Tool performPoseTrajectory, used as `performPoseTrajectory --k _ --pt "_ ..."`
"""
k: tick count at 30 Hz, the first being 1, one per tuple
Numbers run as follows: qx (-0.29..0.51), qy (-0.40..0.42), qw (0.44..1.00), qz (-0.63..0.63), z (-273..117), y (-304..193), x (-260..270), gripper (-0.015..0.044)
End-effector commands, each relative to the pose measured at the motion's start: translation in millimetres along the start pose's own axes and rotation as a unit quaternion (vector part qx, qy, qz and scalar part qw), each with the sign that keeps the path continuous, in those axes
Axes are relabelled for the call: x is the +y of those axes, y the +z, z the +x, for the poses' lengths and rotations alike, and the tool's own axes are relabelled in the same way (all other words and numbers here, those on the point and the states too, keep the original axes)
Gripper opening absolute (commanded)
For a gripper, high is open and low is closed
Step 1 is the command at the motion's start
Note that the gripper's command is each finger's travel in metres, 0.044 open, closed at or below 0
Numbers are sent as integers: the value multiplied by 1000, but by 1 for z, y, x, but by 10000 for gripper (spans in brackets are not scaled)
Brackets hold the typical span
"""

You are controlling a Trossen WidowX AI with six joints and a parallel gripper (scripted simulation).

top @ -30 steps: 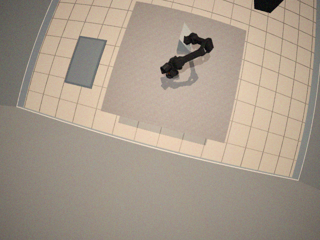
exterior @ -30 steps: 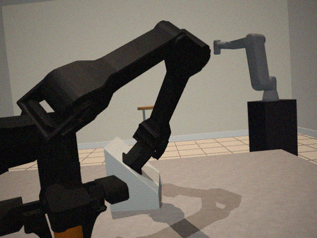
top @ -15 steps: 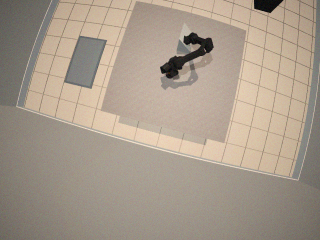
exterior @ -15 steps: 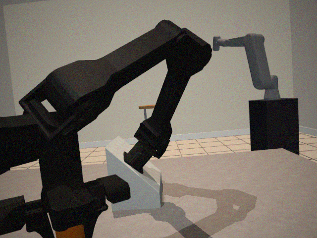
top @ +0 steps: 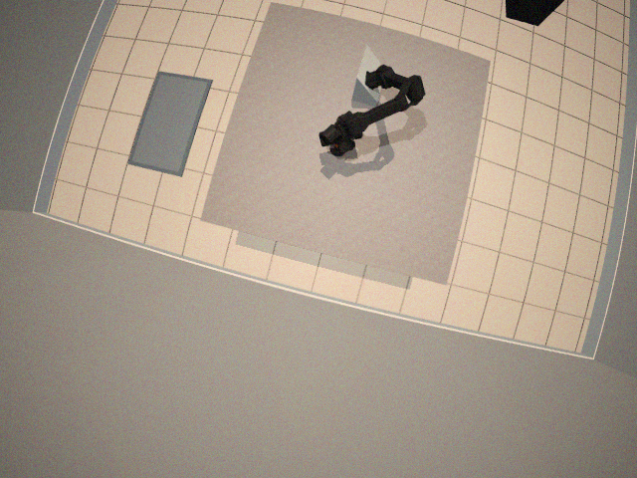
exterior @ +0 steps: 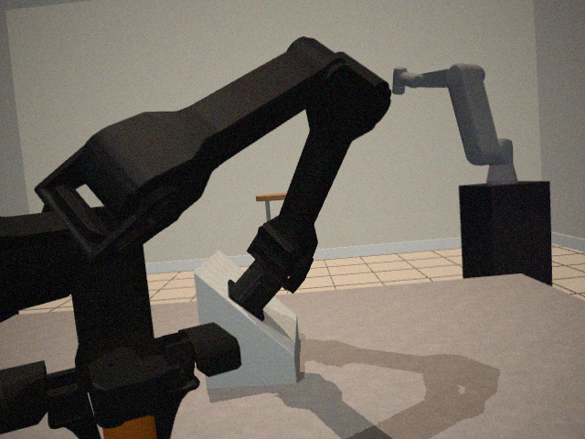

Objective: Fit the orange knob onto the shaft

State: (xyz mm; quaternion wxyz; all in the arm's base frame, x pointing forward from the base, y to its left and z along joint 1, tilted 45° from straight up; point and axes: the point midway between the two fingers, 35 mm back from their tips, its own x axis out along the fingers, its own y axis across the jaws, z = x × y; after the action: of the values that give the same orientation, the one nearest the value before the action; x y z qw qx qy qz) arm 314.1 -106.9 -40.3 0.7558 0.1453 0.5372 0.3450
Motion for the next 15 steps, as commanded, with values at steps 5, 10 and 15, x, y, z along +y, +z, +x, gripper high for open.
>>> performPoseTrajectory --k 5,10,15 --pt "1 1 1000 -27 0 0 0 0" --pt "1 1 999 -35 0 0 0 0" --pt "1 1 1000 -23 5 0 0 0"
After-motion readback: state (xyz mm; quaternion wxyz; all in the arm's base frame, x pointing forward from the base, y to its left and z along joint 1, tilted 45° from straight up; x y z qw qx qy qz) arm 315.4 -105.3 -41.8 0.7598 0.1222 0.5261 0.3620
